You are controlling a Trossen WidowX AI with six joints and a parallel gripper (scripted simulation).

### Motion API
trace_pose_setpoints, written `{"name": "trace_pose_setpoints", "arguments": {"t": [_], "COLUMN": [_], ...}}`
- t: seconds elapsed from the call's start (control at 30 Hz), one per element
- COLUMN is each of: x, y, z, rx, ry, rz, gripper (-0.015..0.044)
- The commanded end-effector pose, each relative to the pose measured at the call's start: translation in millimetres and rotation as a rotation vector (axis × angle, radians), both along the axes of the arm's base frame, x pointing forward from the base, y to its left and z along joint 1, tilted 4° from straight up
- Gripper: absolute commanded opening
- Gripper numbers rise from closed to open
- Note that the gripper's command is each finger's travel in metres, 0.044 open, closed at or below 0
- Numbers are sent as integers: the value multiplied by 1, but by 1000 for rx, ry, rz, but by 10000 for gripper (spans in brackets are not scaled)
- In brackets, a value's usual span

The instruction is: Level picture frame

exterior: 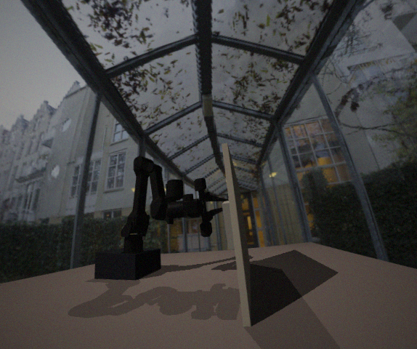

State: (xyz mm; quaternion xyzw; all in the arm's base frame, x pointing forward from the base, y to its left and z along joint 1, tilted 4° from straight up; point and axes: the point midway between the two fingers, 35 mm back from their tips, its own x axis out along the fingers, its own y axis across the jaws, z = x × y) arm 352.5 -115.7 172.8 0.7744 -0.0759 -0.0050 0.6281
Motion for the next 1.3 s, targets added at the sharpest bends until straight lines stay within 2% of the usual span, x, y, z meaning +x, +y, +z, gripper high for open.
{"name": "trace_pose_setpoints", "arguments": {"t": [0.0,1.27], "x": [0,0], "y": [0,1], "z": [-1,-3], "rx": [-27,-229], "ry": [3,29], "rz": [-4,-21], "gripper": [0,0]}}
